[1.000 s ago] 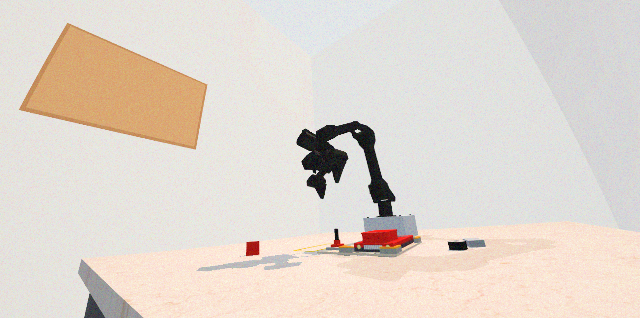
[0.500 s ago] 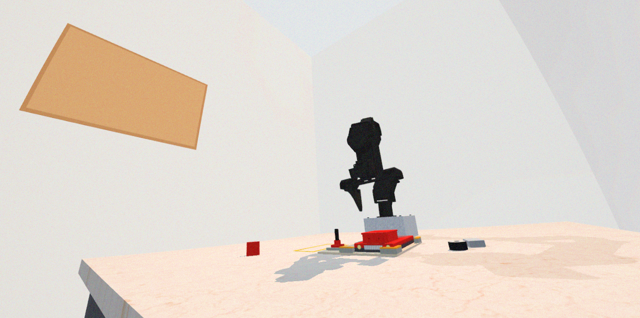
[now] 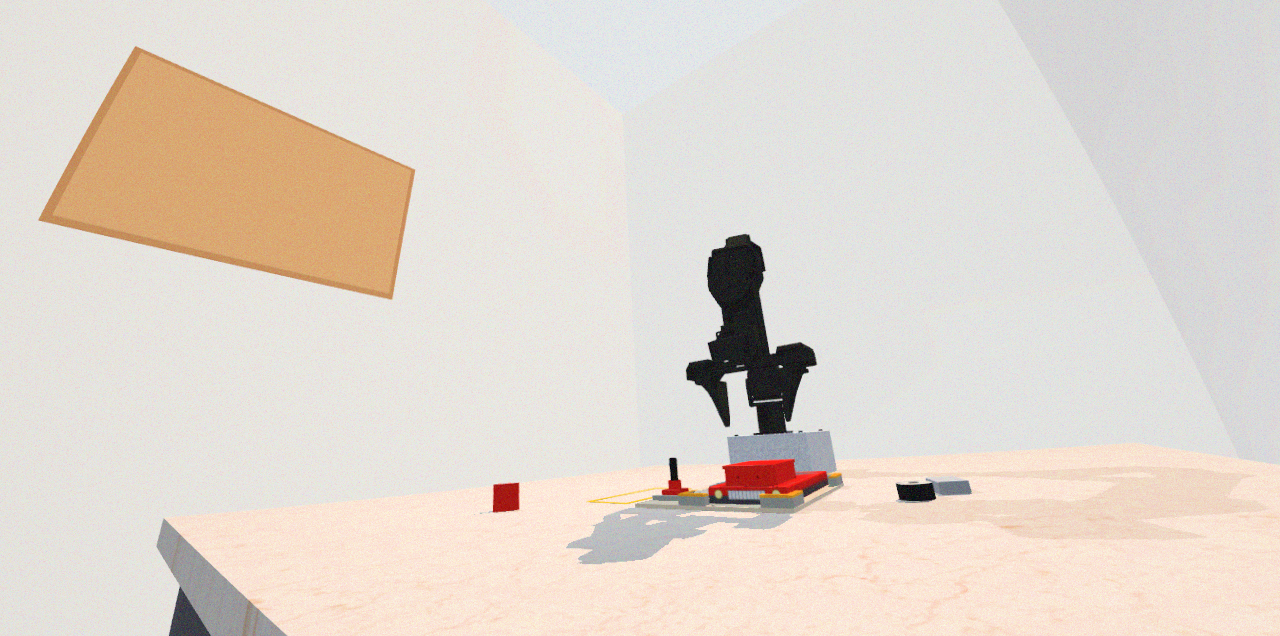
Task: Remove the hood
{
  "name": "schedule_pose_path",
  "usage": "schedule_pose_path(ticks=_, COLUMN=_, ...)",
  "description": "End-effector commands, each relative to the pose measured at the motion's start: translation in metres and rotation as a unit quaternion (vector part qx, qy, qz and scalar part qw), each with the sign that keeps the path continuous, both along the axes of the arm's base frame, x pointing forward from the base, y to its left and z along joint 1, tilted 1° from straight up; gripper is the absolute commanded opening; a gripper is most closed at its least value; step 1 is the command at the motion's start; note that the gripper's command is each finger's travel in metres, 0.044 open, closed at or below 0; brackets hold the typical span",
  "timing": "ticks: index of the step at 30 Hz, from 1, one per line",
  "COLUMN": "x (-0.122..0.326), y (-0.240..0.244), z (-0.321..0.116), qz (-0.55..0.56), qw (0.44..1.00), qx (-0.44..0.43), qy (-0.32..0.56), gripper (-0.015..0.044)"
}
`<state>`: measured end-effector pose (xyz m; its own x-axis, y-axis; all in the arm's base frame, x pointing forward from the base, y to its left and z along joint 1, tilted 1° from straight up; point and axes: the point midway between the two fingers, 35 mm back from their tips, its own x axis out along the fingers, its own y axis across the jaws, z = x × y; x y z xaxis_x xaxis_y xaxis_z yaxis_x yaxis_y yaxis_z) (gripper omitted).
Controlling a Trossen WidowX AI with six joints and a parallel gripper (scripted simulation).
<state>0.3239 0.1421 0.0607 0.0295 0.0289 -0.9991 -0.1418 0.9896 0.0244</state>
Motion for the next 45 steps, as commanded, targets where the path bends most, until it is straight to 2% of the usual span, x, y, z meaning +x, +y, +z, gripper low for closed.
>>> schedule_pose_path(ticks=1, x=0.0, y=-0.001, z=-0.004, qz=-0.002, qw=1.0, qx=-0.002, qy=0.0, gripper=0.044)
schedule_pose_path(ticks=45, x=0.001, y=-0.002, z=-0.036, qz=-0.002, qw=1.0, qx=-0.002, qy=0.0, gripper=0.044)
